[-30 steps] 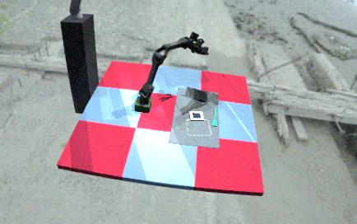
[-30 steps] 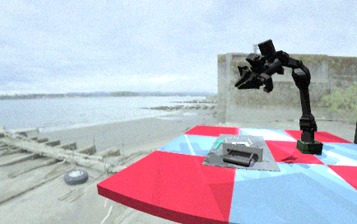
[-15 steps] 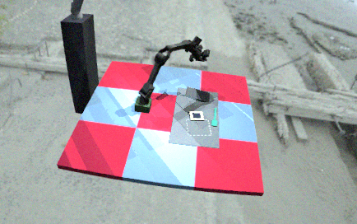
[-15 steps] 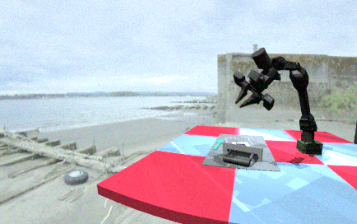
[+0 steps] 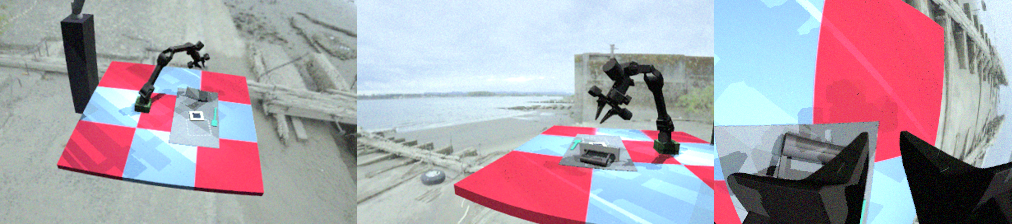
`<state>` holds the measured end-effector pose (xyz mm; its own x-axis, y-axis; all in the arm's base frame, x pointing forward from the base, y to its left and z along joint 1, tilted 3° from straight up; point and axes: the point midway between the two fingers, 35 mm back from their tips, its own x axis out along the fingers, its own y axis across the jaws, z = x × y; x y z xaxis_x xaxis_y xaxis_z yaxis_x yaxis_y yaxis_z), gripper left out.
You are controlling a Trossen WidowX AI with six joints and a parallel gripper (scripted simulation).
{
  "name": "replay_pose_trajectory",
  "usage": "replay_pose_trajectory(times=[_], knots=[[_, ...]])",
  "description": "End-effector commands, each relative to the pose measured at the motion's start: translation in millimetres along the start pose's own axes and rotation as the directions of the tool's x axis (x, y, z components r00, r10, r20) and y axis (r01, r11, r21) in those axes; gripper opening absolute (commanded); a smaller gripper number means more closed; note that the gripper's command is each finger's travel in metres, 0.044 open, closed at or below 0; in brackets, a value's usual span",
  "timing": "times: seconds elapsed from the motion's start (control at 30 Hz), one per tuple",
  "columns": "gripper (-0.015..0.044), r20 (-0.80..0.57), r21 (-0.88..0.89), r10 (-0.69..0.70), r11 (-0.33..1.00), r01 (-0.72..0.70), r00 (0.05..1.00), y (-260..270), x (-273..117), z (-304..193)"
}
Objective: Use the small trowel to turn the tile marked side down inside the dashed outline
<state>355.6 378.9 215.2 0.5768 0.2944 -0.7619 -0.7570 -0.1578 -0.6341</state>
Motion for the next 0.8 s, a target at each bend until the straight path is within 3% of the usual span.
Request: replay_pose_trajectory(times=[0.0,0.37,0.77], knots=[[0.0100,-0.018,-0.108,0.067,0.992,-0.068,0.998,13,15,-4],[0.0100,-0.056,-0.419,0.236,0.876,-0.237,0.970,46,36,-14],[0.0100,-0.097,-0.691,0.414,0.627,-0.361,0.905,81,52,-27]])
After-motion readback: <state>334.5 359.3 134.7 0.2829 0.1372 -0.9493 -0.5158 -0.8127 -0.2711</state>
